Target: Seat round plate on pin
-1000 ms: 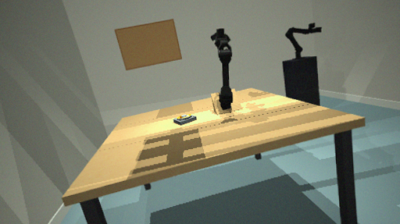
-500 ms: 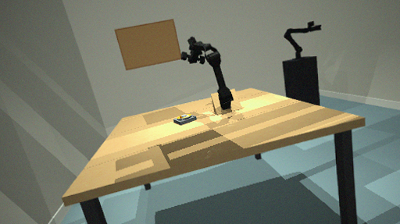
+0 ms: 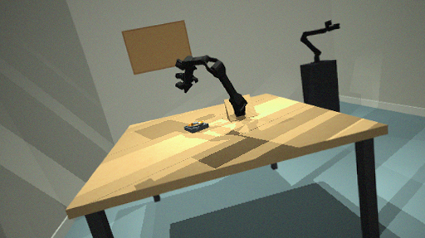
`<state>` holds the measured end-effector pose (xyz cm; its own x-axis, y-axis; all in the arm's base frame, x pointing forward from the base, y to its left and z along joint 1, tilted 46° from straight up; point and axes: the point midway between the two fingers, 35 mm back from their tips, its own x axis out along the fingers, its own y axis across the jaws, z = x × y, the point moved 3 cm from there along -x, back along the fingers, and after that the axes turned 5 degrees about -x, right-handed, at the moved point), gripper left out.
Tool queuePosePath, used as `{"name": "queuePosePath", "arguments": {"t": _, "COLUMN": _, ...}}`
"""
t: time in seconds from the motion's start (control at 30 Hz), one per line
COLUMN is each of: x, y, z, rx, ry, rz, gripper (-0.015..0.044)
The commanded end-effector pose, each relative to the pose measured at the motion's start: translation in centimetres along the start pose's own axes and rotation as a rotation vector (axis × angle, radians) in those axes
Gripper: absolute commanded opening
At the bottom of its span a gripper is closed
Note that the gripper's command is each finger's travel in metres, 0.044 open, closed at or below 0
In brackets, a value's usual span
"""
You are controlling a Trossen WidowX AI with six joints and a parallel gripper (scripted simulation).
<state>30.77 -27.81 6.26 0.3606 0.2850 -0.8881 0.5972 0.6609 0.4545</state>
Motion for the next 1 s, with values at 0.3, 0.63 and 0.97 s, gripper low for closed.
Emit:
{"name": "queuePosePath", "arguments": {"t": 0.3, "x": 3.5, "y": 16.8, "z": -9.6, "rx": -0.633, "ry": 0.406, "rz": 0.315, "gripper": 0.0000}}
{"name": "queuePosePath", "arguments": {"t": 0.63, "x": 3.5, "y": 19.5, "z": -12.4, "rx": -0.728, "ry": 0.472, "rz": 0.378, "gripper": 0.0000}}
{"name": "queuePosePath", "arguments": {"t": 0.97, "x": 6.8, "y": 20.2, "z": -14.6, "rx": -0.728, "ry": 0.472, "rz": 0.380, "gripper": 0.0000}}
